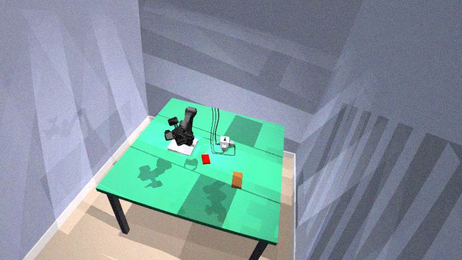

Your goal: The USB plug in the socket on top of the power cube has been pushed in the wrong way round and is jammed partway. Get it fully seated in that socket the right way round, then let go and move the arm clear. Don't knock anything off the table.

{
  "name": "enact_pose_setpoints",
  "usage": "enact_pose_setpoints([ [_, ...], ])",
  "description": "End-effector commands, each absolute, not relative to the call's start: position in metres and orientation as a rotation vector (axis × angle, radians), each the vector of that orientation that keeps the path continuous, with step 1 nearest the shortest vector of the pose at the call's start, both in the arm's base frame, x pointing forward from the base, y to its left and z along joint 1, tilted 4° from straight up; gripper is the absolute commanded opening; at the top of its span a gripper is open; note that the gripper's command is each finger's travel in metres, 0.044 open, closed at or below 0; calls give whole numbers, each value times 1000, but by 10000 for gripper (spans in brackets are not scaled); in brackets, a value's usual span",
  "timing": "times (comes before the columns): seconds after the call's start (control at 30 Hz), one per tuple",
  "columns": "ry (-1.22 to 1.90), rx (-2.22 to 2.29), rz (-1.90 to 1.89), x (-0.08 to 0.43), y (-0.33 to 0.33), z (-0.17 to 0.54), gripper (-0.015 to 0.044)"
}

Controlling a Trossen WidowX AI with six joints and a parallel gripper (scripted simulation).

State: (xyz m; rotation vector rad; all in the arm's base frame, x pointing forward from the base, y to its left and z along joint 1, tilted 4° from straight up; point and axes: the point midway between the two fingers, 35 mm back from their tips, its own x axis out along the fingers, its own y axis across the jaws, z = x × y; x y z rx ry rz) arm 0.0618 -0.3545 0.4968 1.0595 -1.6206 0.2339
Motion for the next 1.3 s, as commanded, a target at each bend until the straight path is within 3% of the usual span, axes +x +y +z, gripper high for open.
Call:
enact_pose_setpoints([
  [0.0,-1619,1065,231,63,-355,496,426],
  [0.13,-1563,1197,165,104,-367,487,440],
  [0.37,-1223,1651,-85,258,-365,432,440],
  [0.53,-883,1851,-284,349,-319,381,440],
  [0.73,-418,1953,-485,424,-226,317,440],
  [1.0,284,1834,-723,445,-61,233,440],
  [1.27,900,1417,-853,373,77,184,440],
])
